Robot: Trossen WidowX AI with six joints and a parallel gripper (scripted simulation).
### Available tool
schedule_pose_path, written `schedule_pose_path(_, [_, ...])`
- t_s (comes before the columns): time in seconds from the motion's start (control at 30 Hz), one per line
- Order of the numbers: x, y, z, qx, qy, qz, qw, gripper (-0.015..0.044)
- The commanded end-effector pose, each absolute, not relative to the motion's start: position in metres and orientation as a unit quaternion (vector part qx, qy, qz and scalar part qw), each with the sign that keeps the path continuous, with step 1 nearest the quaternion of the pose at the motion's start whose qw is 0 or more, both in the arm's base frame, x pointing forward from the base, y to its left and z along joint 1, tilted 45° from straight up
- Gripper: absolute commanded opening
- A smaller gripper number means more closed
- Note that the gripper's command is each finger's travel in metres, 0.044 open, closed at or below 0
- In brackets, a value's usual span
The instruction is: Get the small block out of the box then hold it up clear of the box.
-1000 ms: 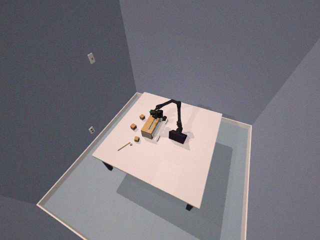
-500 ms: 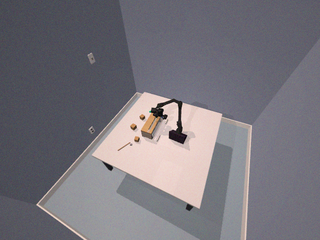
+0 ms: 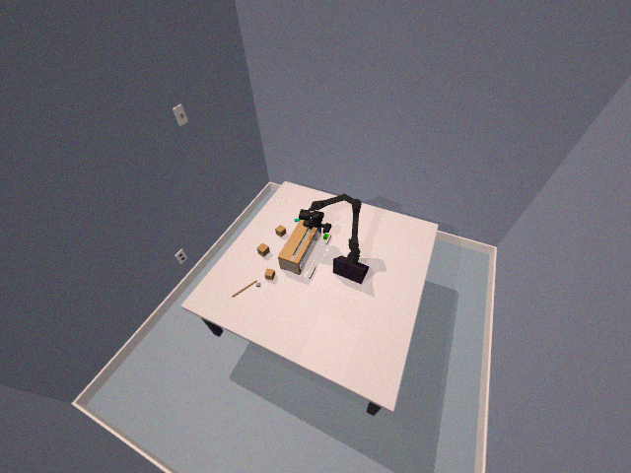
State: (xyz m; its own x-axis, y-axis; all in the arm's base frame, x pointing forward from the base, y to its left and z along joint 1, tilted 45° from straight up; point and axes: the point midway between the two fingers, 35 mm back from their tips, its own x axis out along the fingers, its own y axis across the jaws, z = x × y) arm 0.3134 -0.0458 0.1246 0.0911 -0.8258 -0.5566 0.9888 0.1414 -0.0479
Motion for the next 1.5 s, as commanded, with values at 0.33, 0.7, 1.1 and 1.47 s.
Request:
schedule_pose_path(0.33, [0.311,-0.007,0.161,0.177,0.233,-0.627,0.722,0.0400])
schedule_pose_path(0.7, [0.283,-0.029,0.192,0.650,-0.054,-0.568,0.501,0.0285])
schedule_pose_path(1.1, [0.273,-0.035,0.205,0.777,-0.140,-0.496,0.362,0.0285])
schedule_pose_path(1.47, [0.278,-0.085,0.150,0.777,-0.140,-0.497,0.360,0.0285])
